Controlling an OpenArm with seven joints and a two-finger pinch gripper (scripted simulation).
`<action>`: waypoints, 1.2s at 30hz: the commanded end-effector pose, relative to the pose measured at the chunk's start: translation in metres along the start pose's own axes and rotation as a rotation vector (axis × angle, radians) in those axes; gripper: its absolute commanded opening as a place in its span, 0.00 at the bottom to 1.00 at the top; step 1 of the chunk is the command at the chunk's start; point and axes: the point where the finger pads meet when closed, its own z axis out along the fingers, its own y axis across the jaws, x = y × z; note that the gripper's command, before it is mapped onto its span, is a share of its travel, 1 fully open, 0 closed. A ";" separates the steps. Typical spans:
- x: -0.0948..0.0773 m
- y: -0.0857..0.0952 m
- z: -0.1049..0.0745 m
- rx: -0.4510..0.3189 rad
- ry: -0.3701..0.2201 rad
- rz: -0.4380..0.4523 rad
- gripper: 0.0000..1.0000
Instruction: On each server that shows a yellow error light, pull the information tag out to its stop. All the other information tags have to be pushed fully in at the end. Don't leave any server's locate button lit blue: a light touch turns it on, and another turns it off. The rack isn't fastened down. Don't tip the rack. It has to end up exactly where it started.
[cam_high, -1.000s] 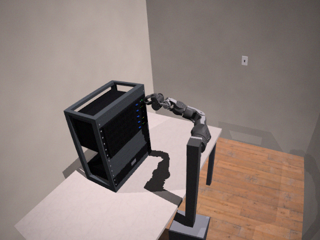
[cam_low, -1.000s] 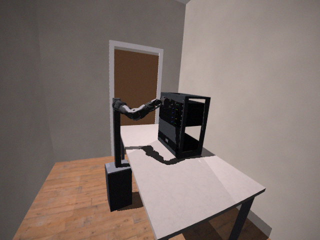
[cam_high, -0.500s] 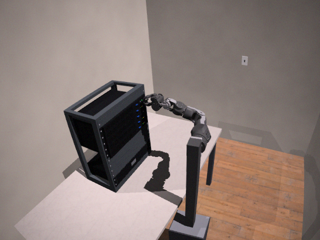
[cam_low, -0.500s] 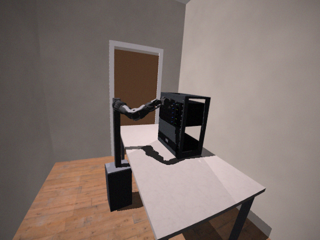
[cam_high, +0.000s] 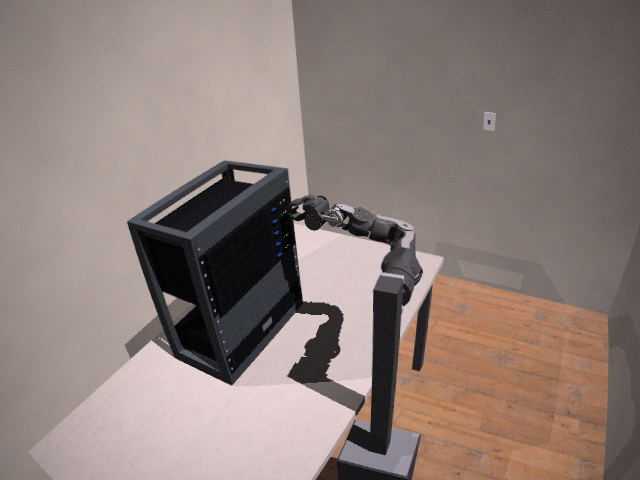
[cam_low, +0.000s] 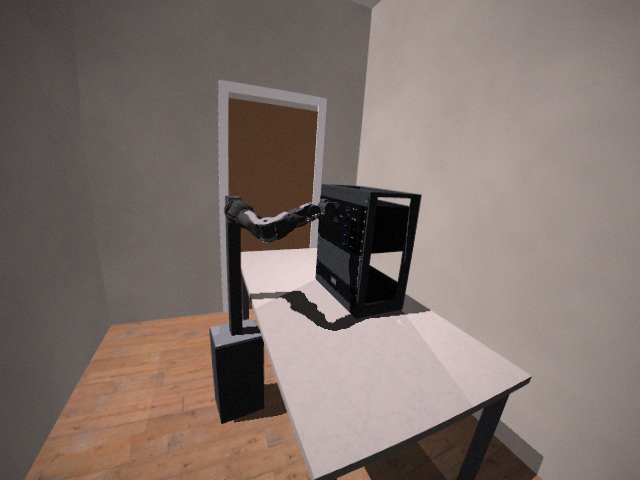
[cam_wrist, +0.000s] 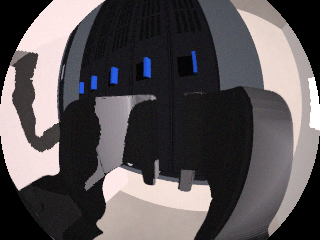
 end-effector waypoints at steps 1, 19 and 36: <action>0.000 0.001 -0.001 -0.020 -0.008 0.010 0.10; 0.023 -0.061 -0.023 -0.021 -0.008 0.012 0.10; 0.050 -0.135 -0.048 -0.021 -0.010 0.013 0.10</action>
